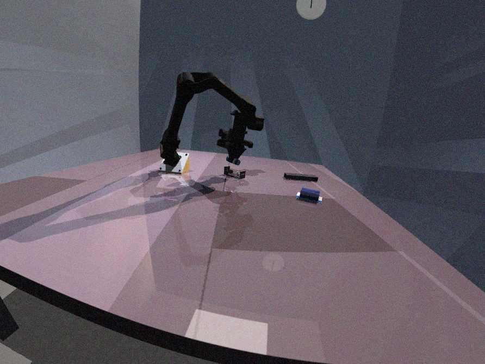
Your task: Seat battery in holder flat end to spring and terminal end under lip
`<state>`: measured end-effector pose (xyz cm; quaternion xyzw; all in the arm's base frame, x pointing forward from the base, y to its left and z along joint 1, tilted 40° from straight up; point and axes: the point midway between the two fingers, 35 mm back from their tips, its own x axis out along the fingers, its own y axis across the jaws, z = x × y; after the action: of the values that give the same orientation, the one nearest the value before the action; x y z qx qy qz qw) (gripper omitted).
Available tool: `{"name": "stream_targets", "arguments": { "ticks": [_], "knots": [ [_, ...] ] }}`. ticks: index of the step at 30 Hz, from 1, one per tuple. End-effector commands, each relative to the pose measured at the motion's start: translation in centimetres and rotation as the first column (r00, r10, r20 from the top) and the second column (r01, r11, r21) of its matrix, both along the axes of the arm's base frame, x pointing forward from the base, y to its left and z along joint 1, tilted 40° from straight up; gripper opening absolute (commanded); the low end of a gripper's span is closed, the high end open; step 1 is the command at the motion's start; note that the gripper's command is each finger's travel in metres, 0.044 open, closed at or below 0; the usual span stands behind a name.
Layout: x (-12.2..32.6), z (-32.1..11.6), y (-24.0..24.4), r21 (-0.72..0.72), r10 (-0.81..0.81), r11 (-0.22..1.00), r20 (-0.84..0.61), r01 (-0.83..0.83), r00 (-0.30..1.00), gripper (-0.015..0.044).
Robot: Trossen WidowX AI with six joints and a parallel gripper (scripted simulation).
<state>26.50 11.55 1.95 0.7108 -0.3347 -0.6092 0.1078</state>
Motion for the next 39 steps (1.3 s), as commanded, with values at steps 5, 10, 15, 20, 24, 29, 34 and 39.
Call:
{"name": "stream_targets", "arguments": {
  "ticks": [5, 10, 15, 20, 24, 29, 34, 39],
  "knots": [
    [0.2, -1.7, -1.2, 0.045, -0.085, 0.995, -0.098, 0.09, 0.992, 0.0087],
    [0.4, -1.8, -1.3, 0.05, -0.099, 0.993, -0.122, 0.105, 0.988, 0.0087],
    [0.6, -2.0, -1.6, 0.06, -0.125, 0.989, -0.165, 0.136, 0.978, 0.0087],
    [0.8, -2.2, -1.9, 0.07, -0.15, 0.983, -0.209, 0.168, 0.966, 0.0087],
    [1.0, -2.4, -2.1, 0.078, -0.17, 0.978, -0.243, 0.193, 0.955, 0.0087],
    [1.3, -2.6, -2.3, 0.086, -0.193, 0.971, -0.284, 0.225, 0.939, 0.0087],
    [1.4, -2.7, -2.5, 0.089, -0.202, 0.967, -0.301, 0.238, 0.932, 0.0087],
    [1.9, -2.7, -2.7, 0.087, -0.198, 0.969, -0.294, 0.233, 0.935, 0.0087]
  ]
}}
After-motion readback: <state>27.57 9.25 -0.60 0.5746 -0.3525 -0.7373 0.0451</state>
